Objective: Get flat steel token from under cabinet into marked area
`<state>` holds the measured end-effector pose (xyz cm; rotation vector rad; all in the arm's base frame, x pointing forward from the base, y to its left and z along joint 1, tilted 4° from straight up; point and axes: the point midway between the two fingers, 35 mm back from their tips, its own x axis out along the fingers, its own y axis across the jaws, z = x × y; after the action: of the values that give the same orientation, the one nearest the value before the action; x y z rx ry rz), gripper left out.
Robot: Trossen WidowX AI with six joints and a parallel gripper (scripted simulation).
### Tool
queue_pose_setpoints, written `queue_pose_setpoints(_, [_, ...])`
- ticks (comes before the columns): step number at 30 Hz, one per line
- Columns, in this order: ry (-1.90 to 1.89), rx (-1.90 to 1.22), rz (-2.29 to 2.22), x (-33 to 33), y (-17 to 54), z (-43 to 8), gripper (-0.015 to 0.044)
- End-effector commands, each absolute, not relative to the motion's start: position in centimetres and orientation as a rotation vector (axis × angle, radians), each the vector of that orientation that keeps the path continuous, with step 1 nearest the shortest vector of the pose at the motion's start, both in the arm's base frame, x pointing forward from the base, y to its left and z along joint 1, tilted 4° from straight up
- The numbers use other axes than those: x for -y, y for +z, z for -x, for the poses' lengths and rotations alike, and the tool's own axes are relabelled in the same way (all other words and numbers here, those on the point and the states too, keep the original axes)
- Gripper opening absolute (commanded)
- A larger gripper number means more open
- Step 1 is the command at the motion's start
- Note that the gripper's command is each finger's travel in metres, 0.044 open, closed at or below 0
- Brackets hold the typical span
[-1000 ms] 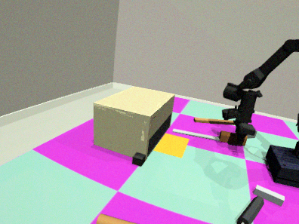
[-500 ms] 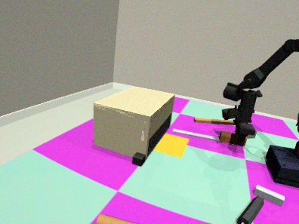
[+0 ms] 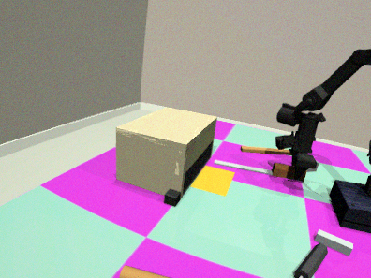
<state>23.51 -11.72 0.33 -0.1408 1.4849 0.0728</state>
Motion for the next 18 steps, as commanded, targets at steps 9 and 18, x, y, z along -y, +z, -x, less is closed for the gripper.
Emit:
queue_pose_setpoints(9, [0.073,-1.485,0.141,11.72,0.33,-23.51,0.0111])
queue_pose_setpoints(18, [0.073,-1.485,0.141,11.72,0.34,-23.49,0.0])
